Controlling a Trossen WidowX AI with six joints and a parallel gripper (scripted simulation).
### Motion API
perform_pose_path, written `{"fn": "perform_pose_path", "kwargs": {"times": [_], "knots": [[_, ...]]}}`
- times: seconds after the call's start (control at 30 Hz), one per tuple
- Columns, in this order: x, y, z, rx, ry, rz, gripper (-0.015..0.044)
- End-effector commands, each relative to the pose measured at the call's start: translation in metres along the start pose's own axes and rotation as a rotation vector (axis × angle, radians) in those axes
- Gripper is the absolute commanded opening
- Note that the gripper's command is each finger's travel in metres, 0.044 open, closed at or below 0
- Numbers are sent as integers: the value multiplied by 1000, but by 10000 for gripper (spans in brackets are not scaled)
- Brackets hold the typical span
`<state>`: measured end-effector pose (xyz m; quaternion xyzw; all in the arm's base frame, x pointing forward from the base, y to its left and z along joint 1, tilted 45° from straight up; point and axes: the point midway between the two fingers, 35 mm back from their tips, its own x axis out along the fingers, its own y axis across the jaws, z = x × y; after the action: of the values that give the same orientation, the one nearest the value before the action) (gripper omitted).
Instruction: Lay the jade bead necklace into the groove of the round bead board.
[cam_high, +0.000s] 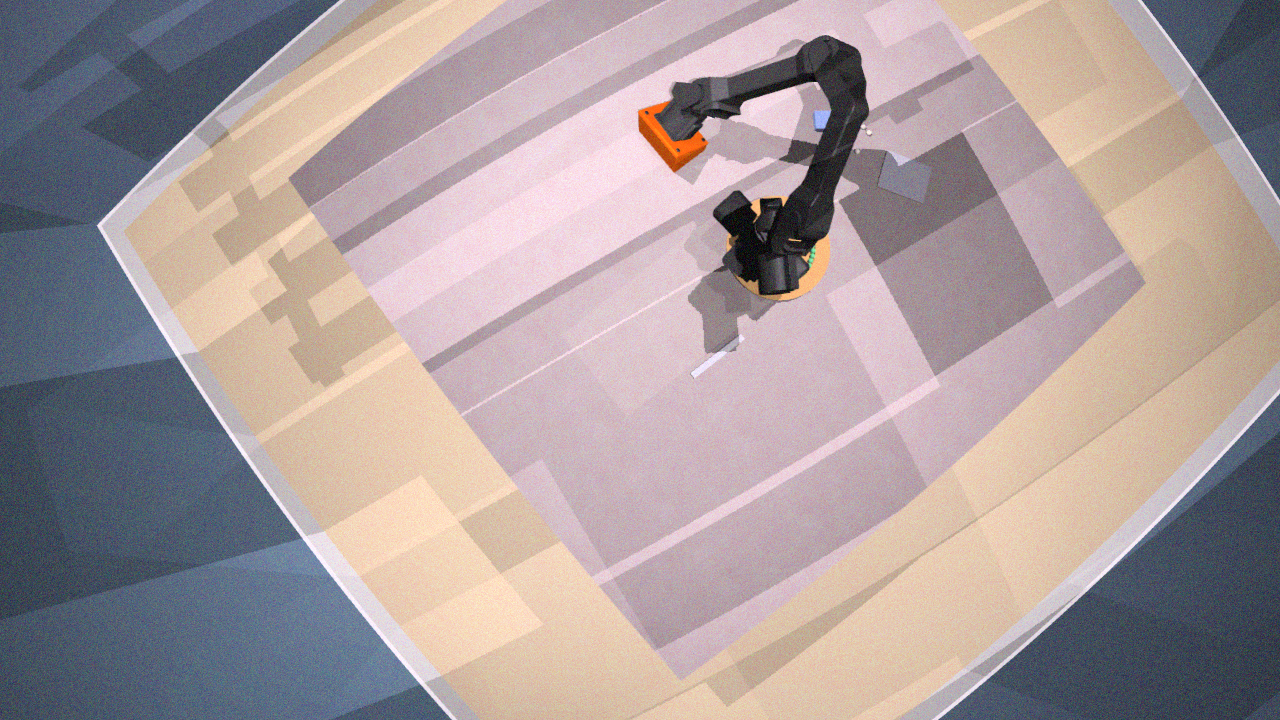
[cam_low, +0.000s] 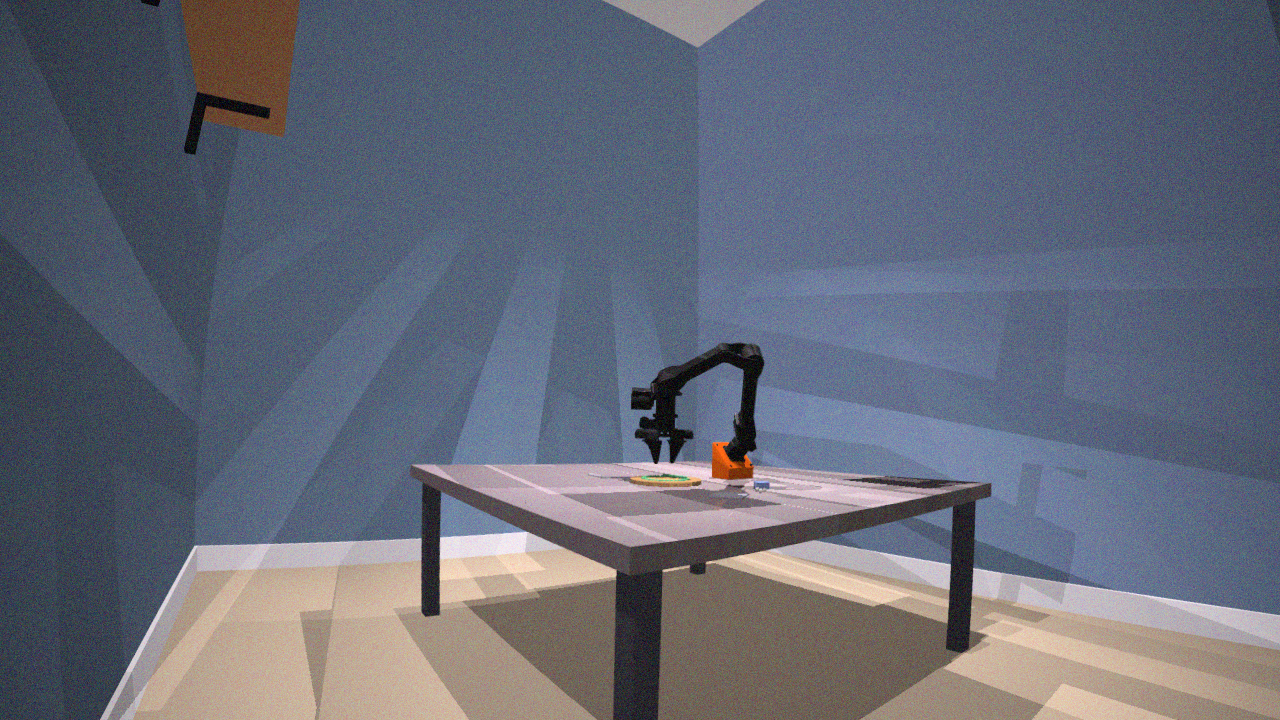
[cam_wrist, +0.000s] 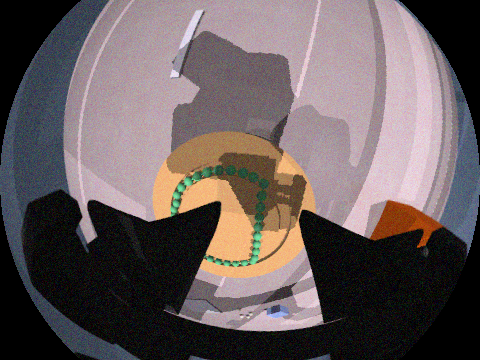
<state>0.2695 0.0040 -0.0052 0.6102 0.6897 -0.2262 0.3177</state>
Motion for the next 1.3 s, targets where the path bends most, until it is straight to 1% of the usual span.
{"fn": "perform_pose_path", "kwargs": {"times": [0.0,0.07,0.1,0.23,0.83,1.0,1.13,1.17,1.27], "knots": [[4,-1,-1,16,-1,-5,125],[11,-1,-1,16,0,-5,120],[3,1,0,5,-6,2,120],[6,1,0,6,-6,2,120],[34,-1,-1,15,0,-4,120],[37,-1,-1,16,1,-5,120],[35,0,-1,7,-4,-3,15],[35,0,-1,7,-4,-3,0],[35,0,-1,7,-4,-3,0]]}}
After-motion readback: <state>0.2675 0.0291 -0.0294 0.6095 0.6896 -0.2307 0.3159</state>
